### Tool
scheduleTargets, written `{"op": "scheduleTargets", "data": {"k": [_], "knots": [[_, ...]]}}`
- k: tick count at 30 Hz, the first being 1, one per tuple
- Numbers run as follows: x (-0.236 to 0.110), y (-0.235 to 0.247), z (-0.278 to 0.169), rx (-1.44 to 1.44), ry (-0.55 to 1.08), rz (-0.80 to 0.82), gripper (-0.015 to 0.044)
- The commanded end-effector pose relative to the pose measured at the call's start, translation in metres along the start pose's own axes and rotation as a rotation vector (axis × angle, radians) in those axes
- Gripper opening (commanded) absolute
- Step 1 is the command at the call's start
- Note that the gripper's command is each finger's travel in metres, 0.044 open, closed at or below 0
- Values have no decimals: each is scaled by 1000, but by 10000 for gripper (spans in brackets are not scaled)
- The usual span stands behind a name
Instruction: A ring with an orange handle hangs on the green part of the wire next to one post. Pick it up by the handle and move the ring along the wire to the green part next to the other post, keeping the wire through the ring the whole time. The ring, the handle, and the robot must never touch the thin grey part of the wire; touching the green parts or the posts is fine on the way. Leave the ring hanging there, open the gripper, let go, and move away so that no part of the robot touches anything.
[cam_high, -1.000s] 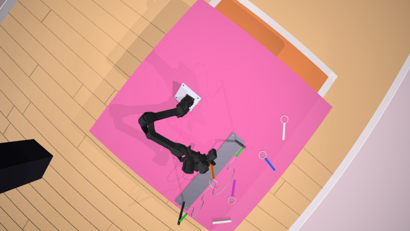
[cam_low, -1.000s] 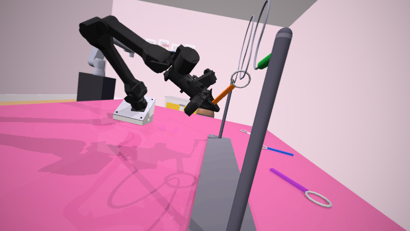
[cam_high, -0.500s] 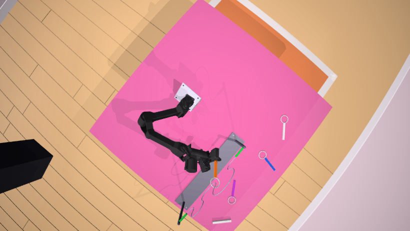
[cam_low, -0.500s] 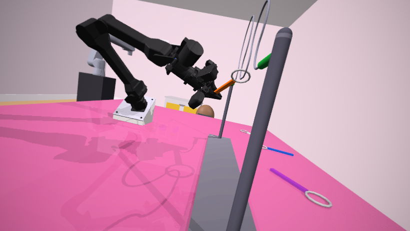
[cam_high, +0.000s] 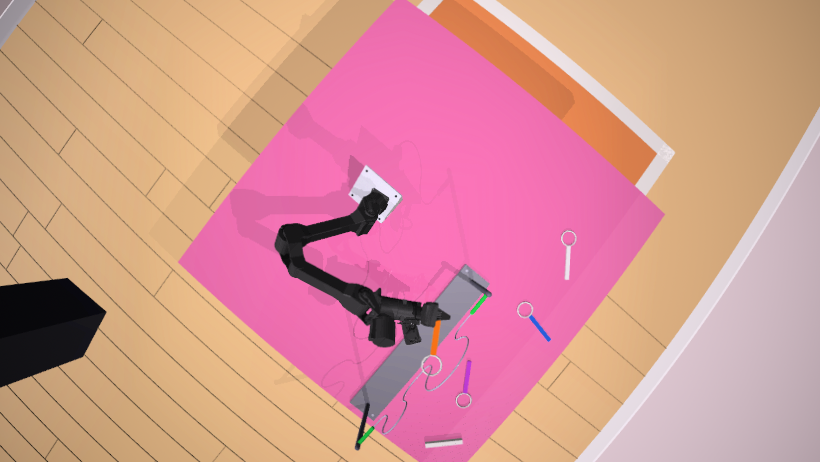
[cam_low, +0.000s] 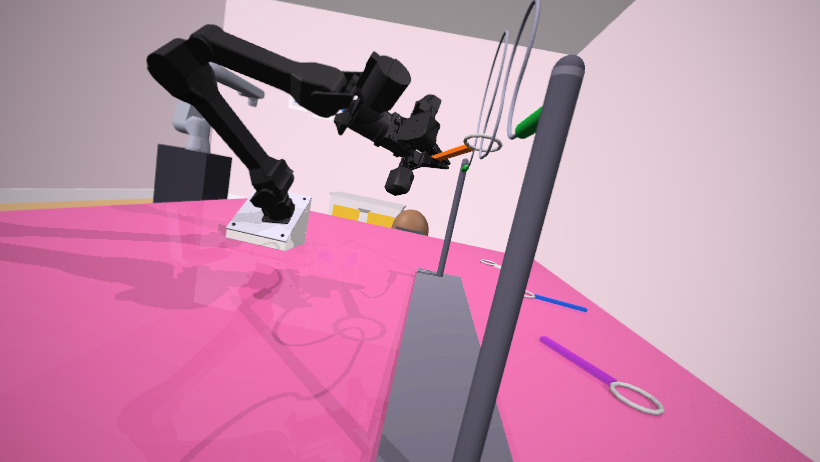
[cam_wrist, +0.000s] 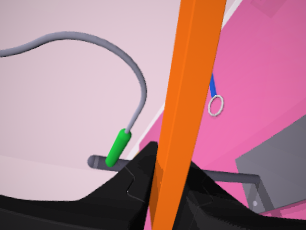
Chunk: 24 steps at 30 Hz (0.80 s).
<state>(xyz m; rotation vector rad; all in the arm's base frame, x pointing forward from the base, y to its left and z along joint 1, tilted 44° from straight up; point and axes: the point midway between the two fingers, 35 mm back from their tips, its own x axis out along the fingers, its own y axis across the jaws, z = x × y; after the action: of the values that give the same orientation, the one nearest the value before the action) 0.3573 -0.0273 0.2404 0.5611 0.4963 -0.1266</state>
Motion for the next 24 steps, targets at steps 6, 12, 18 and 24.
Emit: {"op": "scheduleTargets", "data": {"k": [6,12,18,24], "knots": [[-8,34,5,179,19,110,-150],[-14,54,10,299,34,177,-150],[-20,71,16,403,48,236,-150],[-26,86,24,499,60,289,-150]]}}
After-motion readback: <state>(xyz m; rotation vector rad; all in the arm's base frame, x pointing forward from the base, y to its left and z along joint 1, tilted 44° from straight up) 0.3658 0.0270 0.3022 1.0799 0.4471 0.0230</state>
